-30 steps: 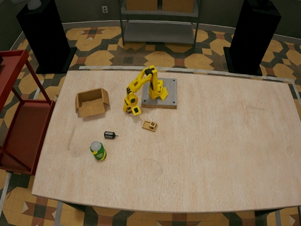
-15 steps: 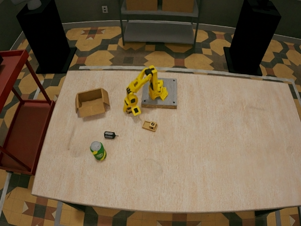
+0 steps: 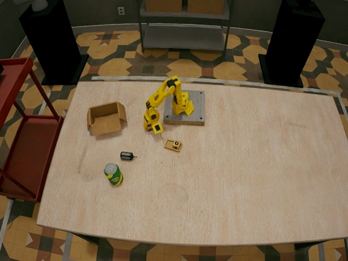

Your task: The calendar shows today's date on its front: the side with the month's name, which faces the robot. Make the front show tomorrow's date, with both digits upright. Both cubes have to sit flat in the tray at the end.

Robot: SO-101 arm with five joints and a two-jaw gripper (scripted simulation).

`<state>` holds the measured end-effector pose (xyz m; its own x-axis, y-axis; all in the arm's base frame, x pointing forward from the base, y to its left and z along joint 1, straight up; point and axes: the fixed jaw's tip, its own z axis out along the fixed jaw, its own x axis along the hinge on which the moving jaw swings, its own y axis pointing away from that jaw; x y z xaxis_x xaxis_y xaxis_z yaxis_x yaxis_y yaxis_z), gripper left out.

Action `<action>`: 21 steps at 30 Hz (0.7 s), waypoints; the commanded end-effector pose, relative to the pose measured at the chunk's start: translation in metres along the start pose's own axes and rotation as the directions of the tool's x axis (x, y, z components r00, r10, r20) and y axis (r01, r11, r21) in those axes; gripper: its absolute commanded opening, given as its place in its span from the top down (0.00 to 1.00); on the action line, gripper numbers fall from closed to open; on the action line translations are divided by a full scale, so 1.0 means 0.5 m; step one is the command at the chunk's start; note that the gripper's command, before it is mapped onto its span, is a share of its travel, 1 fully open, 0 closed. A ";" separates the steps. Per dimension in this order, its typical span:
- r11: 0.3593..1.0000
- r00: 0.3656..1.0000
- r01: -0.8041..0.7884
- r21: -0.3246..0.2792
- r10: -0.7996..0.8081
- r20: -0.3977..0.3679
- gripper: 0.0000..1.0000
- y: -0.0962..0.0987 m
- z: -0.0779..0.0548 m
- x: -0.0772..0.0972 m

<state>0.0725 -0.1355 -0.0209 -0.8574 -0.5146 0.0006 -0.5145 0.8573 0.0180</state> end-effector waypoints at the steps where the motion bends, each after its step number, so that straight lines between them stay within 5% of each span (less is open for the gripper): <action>1: 1.000 1.000 0.003 0.002 -0.003 0.001 0.72 -0.005 0.001 0.002; 21: 1.000 1.000 0.003 0.002 -0.003 0.001 0.79 -0.015 0.001 0.002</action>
<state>0.0766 -0.1432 -0.0207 -0.8574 -0.5146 0.0013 -0.5146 0.8574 0.0021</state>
